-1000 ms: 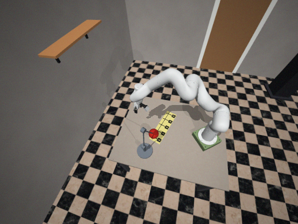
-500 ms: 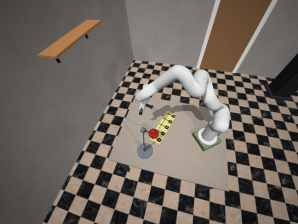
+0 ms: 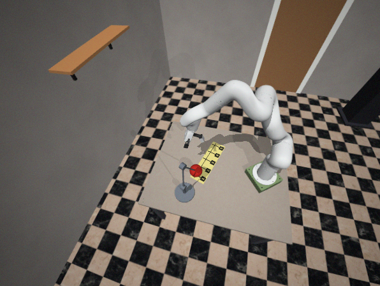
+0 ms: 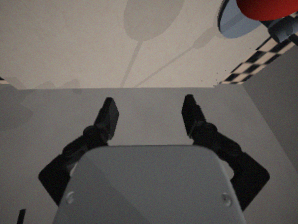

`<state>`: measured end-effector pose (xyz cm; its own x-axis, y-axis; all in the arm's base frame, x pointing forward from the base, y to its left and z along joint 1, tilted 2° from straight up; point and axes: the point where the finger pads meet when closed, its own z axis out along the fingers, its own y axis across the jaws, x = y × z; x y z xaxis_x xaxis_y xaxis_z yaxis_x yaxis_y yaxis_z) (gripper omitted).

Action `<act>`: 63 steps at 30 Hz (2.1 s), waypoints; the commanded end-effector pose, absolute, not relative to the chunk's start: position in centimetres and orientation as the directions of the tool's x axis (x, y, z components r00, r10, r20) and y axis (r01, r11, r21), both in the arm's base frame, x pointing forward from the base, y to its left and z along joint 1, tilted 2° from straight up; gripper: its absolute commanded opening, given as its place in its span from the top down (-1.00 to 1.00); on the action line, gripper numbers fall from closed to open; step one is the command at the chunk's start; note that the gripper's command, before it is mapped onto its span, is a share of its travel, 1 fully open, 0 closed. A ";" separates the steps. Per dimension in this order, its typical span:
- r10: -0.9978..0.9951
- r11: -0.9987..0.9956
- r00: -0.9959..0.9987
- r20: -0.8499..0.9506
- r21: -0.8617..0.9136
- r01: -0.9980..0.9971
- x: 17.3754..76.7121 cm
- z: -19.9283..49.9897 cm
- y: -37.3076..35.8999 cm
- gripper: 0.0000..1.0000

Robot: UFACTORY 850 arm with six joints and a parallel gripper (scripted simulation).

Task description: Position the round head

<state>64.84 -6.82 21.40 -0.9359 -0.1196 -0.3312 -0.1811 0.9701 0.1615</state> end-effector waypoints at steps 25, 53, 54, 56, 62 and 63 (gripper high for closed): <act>-0.448 0.788 -0.715 -0.537 0.141 -0.599 55.6 21.0 -7.9 -1.00; -0.570 0.576 -0.457 -0.683 0.064 -0.815 52.2 23.8 -2.1 -1.00; -0.570 0.571 -0.450 -0.687 0.061 -0.818 52.3 24.0 -1.5 -1.00; -0.570 0.571 -0.450 -0.687 0.061 -0.818 52.3 24.0 -1.5 -1.00; -0.575 0.528 -0.389 -0.720 0.036 -0.848 51.6 25.3 0.9 -1.00; -0.576 0.521 -0.379 -0.725 0.031 -0.853 51.4 25.5 1.3 -1.00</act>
